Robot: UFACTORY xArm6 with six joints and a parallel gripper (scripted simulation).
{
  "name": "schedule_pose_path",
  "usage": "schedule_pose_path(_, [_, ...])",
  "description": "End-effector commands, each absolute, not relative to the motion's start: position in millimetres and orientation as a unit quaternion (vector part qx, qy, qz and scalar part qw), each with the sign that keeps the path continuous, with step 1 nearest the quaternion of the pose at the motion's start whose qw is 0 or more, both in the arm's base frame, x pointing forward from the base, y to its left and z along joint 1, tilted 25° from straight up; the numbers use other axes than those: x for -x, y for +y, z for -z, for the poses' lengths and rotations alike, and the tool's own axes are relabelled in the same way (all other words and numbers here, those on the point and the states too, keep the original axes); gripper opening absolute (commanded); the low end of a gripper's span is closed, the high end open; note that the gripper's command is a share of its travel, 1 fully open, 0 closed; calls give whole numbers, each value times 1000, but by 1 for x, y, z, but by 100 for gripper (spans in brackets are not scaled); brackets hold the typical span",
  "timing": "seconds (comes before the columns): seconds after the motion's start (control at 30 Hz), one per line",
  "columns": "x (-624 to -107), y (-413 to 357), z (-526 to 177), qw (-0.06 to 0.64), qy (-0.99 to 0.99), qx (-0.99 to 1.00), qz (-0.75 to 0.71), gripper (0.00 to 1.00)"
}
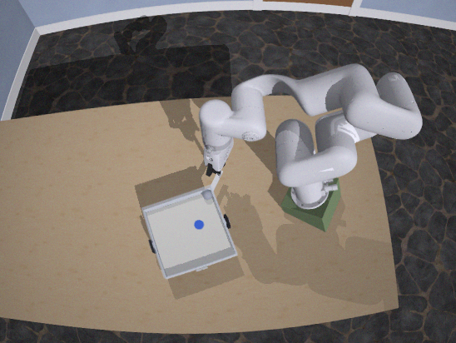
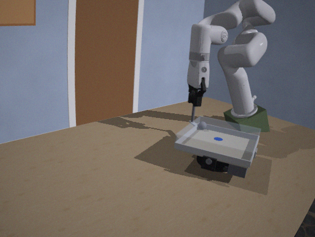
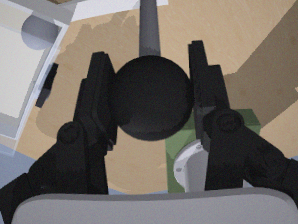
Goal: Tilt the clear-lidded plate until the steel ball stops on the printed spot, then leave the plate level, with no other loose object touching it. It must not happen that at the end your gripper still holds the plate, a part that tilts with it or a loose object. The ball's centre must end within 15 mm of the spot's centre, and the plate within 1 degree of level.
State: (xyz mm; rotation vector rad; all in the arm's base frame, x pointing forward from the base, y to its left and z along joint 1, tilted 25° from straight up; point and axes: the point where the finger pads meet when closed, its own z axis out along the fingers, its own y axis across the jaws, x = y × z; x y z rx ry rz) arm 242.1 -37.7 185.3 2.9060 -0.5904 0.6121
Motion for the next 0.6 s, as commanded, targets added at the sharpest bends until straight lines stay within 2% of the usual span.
schedule_pose_path(0.0, [-244, -38, -187, 56, -195, -957, -206, 0])
schedule_pose_path(0.57, [-243, -37, -189, 56, -195, -957, -206, 0])
